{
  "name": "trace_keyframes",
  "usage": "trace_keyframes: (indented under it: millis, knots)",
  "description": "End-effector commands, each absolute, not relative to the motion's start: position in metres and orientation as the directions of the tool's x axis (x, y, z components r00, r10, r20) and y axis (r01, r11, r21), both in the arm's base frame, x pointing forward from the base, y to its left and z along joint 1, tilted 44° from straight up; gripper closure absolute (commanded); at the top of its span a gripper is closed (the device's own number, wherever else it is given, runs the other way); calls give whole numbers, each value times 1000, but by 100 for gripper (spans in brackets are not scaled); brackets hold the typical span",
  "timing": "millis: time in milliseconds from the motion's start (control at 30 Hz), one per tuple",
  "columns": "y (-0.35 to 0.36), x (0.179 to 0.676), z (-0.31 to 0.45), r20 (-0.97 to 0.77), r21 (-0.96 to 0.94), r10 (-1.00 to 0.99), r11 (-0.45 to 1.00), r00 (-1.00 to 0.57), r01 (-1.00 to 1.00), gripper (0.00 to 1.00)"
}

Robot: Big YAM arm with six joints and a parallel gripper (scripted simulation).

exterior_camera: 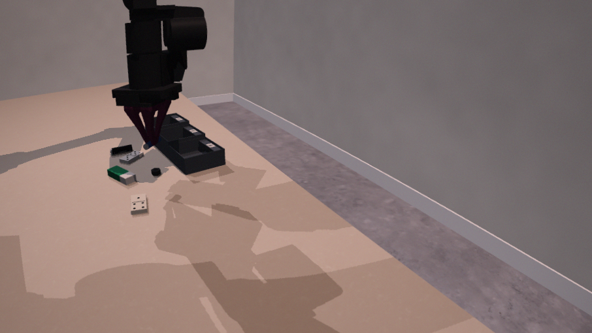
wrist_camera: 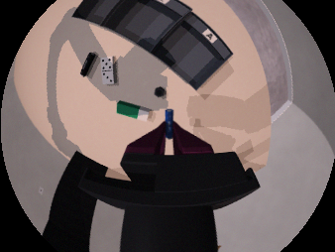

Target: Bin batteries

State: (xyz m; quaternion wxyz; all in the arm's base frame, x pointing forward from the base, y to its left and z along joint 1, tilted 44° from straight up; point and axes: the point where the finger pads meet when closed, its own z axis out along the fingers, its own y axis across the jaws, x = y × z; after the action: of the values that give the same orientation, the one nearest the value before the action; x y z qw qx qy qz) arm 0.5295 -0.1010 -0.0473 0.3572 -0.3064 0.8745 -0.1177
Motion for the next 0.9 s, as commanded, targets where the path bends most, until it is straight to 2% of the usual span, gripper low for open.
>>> trace_keyframes:
  millis: [0,300,333,433,700,800,867]
  knots:
    - [-71,542,-26,-576,-422,-617,786,-536,-452,96]
    - [-33,553,-12,-578,-421,-616,787,-535,-451,96]
    - [-27,549,-30,-560,-402,-614,788,-556,-466,96]
    - [-10,559,-4,-579,-421,-615,787,-534,-451,96]
    - [32,570,3,-573,-413,-615,788,-542,-457,96]
    - [49,575,14,-499,-509,-740,671,-451,-539,96]
    - [49,575,14,-499,-509,-740,671,-451,-539,96]
